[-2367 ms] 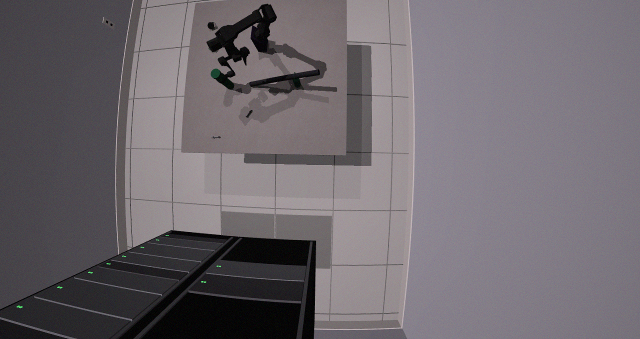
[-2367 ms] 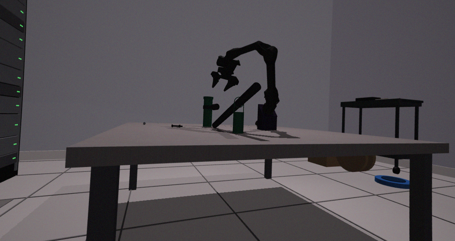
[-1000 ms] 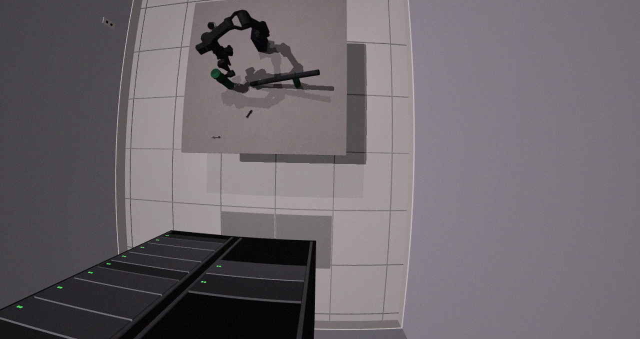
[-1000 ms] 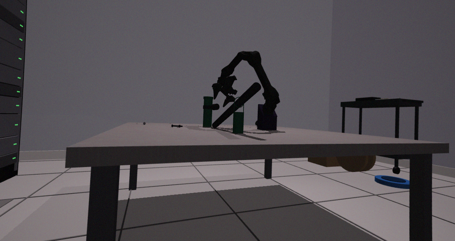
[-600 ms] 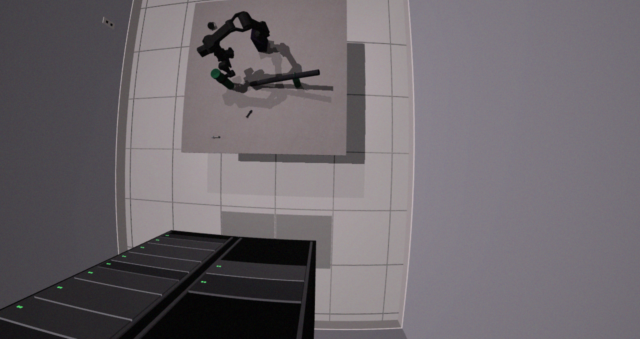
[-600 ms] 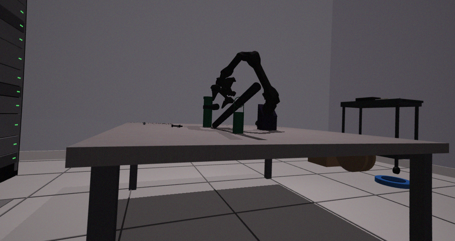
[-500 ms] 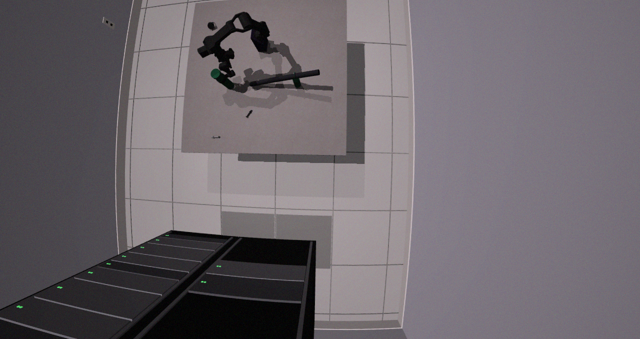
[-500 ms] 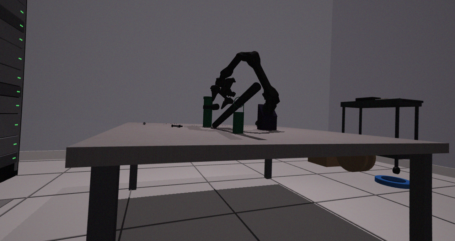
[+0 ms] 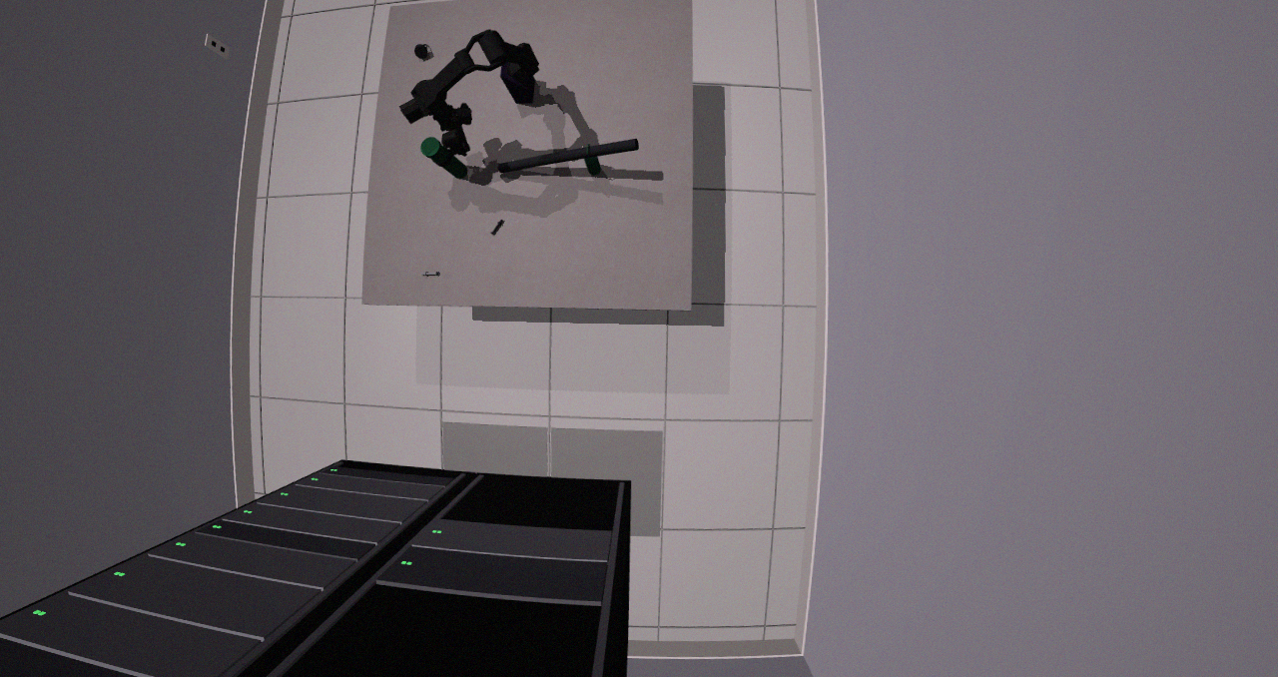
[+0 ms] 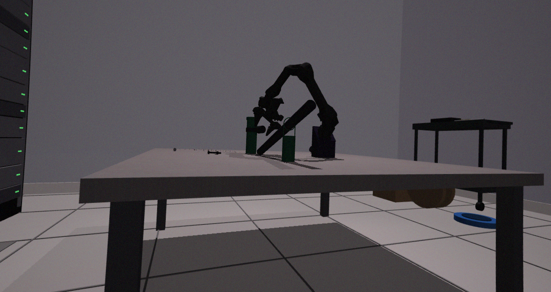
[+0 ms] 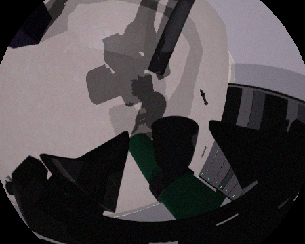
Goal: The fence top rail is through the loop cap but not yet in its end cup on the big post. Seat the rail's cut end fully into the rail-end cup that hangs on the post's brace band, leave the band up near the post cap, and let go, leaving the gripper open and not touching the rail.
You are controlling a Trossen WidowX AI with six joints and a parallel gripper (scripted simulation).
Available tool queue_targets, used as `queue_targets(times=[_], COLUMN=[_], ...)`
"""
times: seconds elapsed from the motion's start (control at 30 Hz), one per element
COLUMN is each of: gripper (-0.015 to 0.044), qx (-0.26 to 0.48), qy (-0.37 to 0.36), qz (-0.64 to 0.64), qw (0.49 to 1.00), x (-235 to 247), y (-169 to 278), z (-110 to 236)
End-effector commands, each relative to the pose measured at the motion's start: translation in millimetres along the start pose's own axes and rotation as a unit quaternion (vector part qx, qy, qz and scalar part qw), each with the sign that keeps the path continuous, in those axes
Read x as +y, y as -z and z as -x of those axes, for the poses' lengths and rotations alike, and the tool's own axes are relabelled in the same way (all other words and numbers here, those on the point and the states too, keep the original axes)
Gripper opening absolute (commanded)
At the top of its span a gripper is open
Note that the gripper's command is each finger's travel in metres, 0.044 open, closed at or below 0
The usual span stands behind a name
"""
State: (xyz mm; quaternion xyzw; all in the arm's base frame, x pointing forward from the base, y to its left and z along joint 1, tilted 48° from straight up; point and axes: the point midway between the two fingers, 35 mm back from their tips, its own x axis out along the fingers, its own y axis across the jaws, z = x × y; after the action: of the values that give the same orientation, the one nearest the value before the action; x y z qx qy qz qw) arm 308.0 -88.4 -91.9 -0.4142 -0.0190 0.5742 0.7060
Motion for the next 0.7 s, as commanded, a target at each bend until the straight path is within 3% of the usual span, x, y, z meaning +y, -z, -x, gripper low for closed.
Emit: queue_targets(times=[0.0,0.37,0.67], gripper=[0.0440,0.0440,0.0204], qx=[-0.001,-0.004,-0.004], qy=[0.003,0.004,0.004], qz=[-0.002,-0.001,-0.001], qw=[1.000,1.000,1.000], x=[0,0,0], y=[-1,-3,-3], z=[-6,-23,-24])
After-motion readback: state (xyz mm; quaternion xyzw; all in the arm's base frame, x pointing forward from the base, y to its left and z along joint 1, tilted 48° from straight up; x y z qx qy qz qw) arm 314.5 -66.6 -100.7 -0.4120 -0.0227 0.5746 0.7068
